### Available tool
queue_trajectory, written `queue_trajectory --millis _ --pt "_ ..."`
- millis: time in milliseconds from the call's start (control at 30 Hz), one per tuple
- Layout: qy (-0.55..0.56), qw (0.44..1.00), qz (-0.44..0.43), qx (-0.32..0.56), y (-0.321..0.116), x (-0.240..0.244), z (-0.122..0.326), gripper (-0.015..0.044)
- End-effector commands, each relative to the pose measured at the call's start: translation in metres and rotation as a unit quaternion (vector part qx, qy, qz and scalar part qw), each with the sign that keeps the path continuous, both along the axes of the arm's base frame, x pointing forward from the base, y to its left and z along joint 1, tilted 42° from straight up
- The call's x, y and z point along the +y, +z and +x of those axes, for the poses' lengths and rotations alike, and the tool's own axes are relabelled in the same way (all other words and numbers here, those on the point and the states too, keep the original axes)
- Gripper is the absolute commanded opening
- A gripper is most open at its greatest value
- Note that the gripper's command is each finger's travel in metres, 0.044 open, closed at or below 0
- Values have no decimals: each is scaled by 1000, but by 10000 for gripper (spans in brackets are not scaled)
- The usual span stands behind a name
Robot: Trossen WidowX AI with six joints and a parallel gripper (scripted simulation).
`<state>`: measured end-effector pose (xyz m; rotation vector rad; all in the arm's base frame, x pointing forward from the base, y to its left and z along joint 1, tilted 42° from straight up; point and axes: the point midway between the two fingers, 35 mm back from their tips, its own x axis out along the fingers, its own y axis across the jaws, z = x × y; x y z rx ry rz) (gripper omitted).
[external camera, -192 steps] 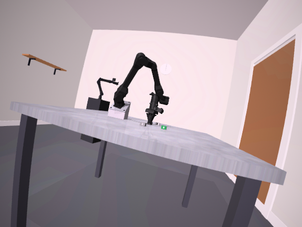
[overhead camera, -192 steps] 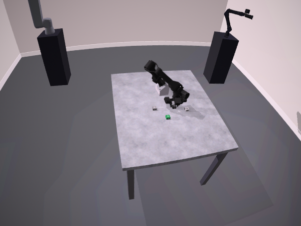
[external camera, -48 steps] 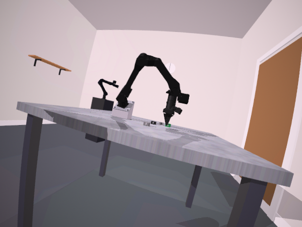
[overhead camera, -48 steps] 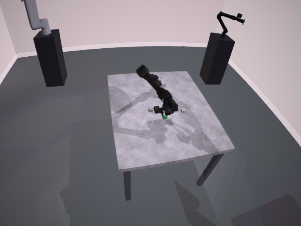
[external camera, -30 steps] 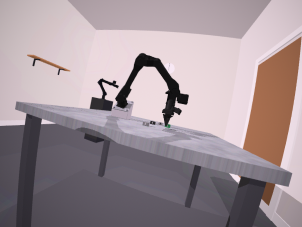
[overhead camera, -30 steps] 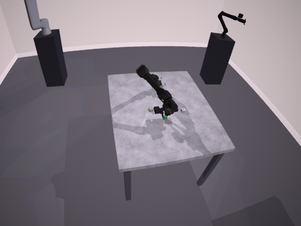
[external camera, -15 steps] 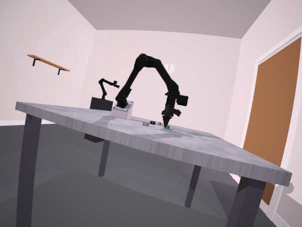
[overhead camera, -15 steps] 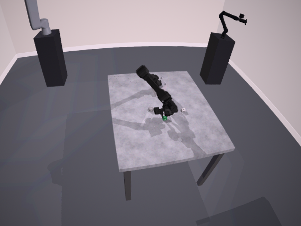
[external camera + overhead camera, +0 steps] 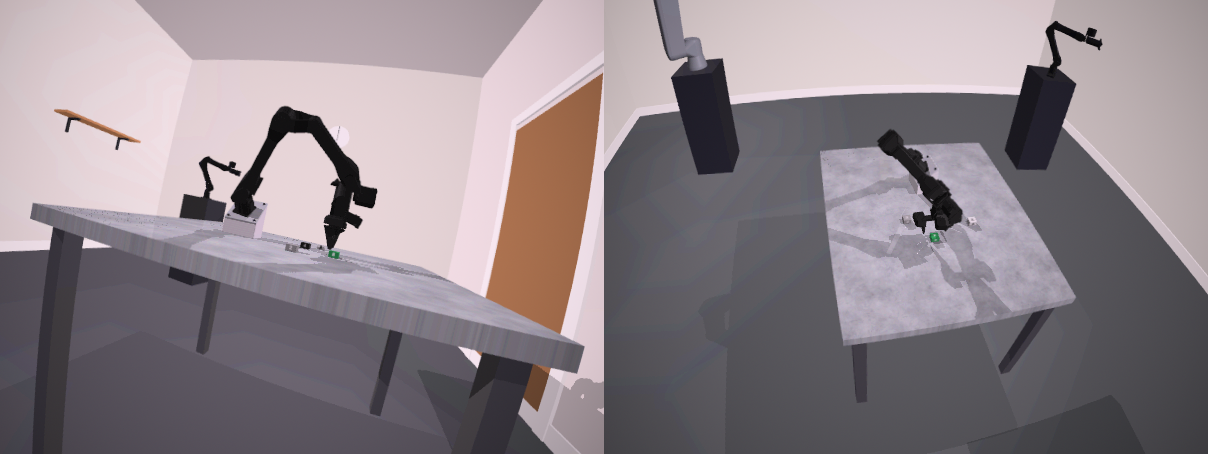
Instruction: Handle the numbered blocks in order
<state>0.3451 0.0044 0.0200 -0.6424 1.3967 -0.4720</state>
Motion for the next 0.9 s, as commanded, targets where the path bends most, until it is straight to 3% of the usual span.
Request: queue_trajectory --millis 0,33,267,400,667,867 --pt "1 1000 4 -11 15 12 1 400" --pt "1 1000 4 -11 15 12 1 400" --pt "2 1000 6 -10 73 63 -10 216" --pt "1 1000 5 -10 75 65 -11 120" --pt "2 1000 6 -10 73 68 -11 120" --pt "3 1000 15 -8 2 150 -40 120"
